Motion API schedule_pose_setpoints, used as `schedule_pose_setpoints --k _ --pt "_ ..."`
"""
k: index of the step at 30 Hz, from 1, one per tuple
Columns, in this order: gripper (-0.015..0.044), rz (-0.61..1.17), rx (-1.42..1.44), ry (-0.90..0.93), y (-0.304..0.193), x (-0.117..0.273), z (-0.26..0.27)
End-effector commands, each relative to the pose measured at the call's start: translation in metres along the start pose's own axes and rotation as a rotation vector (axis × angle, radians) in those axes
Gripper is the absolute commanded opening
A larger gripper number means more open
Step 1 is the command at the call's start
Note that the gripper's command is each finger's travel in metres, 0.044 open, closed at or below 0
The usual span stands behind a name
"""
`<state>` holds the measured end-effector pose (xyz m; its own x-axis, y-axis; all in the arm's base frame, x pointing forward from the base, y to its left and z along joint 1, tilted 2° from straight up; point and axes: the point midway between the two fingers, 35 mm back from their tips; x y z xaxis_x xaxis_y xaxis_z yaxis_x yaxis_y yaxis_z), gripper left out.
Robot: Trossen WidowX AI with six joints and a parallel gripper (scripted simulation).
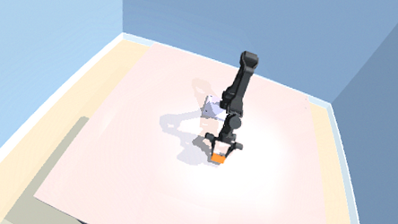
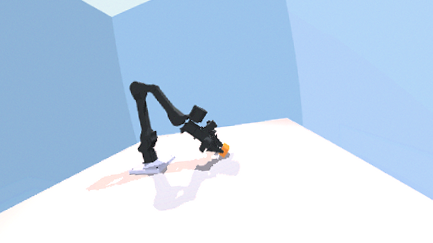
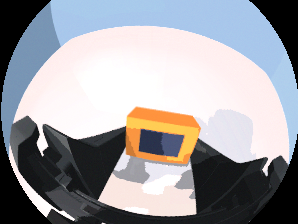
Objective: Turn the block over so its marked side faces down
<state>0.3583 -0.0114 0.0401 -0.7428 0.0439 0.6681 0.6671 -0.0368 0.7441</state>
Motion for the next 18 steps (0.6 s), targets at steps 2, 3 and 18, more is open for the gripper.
schedule_pose_setpoints --k 2,3,18 --pt "0.0 -0.049 -0.003 -0.01 -0.011 -0.004 -0.001" --pt "0.0 -0.064 -0.003 -0.011 -0.011 -0.004 -0.001" --pt "0.0 -0.282 -0.009 -0.022 -0.021 0.01 -0.001"
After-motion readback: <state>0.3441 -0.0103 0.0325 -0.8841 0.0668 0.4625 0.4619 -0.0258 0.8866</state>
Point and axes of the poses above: the point midway between the two fingers, 35 mm back from their tips, its own x axis back along the fingers, its own z axis across the jaws, y = z × x, and after that the axes turned 3 degrees about x, right-handed
